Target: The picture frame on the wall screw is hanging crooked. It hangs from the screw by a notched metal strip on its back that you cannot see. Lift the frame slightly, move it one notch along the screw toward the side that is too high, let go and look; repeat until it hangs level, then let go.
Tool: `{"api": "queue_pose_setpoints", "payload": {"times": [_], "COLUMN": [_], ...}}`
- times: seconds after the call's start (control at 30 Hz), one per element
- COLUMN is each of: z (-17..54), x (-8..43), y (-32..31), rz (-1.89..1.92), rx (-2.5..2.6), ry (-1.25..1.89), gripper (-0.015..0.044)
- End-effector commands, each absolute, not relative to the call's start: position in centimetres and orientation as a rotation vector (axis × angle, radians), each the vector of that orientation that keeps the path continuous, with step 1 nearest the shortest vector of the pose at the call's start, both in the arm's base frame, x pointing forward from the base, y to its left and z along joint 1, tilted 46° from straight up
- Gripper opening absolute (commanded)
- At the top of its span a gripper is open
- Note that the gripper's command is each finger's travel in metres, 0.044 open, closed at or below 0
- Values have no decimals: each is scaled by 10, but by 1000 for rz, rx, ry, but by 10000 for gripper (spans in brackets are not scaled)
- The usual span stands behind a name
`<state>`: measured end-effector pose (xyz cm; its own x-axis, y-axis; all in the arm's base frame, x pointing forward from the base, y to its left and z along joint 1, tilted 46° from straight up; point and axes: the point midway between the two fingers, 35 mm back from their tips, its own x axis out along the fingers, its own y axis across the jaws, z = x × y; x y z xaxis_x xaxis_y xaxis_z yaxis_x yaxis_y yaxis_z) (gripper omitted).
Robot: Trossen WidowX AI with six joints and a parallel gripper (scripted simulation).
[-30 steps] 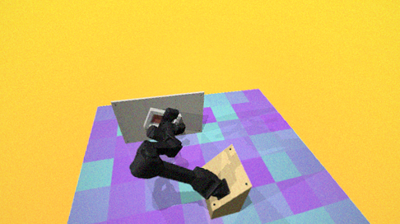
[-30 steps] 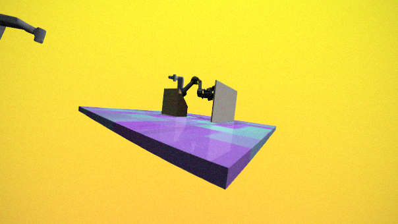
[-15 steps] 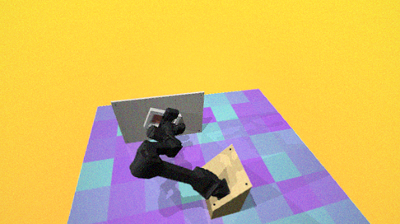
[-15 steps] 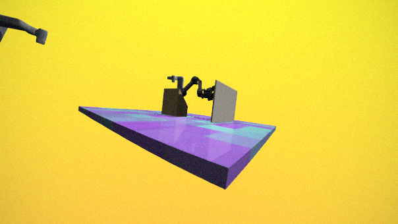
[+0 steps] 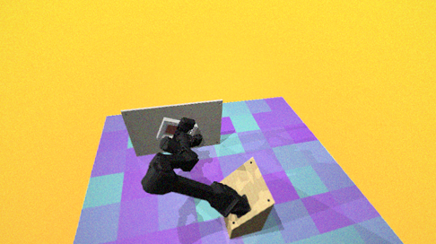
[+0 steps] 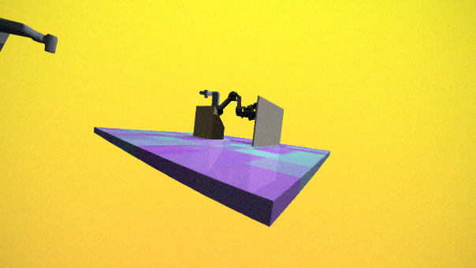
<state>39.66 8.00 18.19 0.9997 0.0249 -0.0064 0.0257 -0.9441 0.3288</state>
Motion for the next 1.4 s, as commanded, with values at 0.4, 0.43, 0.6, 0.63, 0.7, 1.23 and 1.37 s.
{"api": "queue_pose_setpoints", "payload": {"times": [0.4, 0.43, 0.6, 0.63, 0.7, 1.23, 1.37], "z": [188, 188, 188, 188, 188, 194, 194], "x": [397, 397, 397, 397, 397, 397, 397], "y": [77, 77, 77, 77, 78, 78, 78], "rz": [11, 11, 11, 11, 11, 11, 11], "rx": [2809, 2809, 2809, 2809, 2809, 2809, 2809], "ry": [15, 15, 15, 15, 15, 15, 15], "gripper": [0, 0, 0, 0, 0, 0, 0]}}
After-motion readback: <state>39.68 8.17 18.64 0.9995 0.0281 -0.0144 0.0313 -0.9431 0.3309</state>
